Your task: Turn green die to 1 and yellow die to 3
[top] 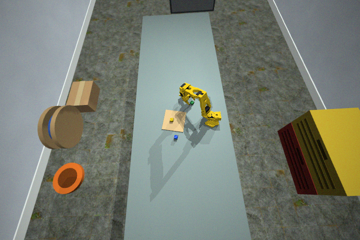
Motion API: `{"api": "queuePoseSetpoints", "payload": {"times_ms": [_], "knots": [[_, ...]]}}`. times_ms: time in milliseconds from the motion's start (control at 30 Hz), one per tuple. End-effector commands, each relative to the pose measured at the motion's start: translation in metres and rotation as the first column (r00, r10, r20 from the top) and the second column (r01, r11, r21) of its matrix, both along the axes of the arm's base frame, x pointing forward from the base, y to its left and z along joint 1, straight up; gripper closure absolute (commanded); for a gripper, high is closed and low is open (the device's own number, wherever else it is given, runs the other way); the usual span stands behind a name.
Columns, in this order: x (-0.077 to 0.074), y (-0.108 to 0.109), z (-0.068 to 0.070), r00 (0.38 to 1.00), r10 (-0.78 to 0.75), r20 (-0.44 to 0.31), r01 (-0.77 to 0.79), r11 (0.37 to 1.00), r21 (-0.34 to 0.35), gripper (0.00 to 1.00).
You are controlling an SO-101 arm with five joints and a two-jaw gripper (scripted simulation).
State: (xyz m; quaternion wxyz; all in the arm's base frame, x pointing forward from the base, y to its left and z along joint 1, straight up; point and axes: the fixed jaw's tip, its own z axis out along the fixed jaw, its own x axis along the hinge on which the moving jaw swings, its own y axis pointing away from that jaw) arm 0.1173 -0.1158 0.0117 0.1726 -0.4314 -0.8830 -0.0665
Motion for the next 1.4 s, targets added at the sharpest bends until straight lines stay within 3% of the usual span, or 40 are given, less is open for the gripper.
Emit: {"api": "queuePoseSetpoints", "payload": {"times_ms": [0,1367], "knots": [[0.003,-0.0006,0.0017,1.0,0.004,0.014,-0.003,1.0,-0.017,0.72],[-0.0058,-0.0076,0.0017,1.0,-0.005,0.028,0.005,1.0,0.0,0.91]]}}
